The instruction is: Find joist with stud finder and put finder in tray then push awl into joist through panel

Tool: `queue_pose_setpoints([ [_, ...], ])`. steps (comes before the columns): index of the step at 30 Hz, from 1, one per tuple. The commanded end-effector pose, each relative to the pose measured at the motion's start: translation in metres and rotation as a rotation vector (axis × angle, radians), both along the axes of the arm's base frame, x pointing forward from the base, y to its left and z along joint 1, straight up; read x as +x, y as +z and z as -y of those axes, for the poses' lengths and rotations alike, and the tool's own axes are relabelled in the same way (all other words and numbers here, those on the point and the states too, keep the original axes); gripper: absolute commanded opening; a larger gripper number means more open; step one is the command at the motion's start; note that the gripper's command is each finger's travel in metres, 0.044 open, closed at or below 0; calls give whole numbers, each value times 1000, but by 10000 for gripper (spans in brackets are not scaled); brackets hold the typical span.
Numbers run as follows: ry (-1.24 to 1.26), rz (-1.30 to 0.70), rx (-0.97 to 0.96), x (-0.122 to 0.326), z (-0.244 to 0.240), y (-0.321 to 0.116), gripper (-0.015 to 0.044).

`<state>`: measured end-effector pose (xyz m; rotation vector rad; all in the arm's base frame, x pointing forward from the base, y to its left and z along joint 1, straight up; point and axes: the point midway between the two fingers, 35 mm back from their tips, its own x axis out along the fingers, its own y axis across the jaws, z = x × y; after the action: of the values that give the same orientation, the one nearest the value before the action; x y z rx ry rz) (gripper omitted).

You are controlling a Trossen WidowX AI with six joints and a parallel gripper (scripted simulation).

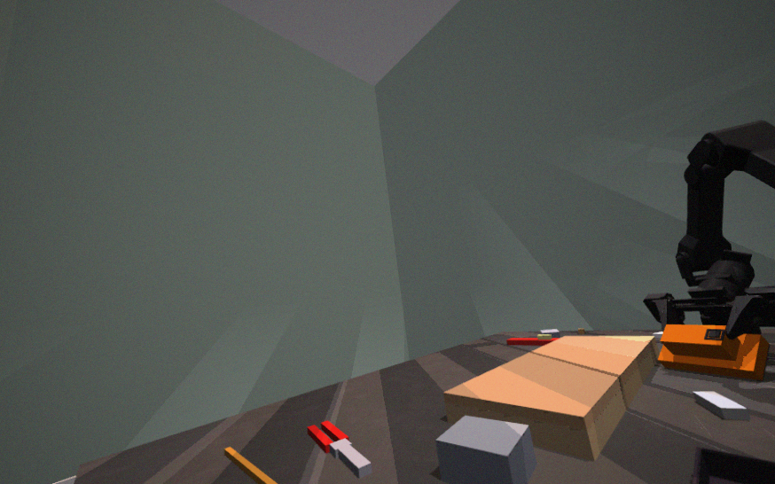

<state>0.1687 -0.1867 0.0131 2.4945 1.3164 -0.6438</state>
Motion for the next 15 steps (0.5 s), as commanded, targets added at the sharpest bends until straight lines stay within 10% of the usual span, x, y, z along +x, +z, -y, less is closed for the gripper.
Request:
queue_pose_setpoints([
  [1, 9, -7, -17, -1, 2, -3, 378],
  [15, 9, -7, -17, -3, 5, -3, 378],
])
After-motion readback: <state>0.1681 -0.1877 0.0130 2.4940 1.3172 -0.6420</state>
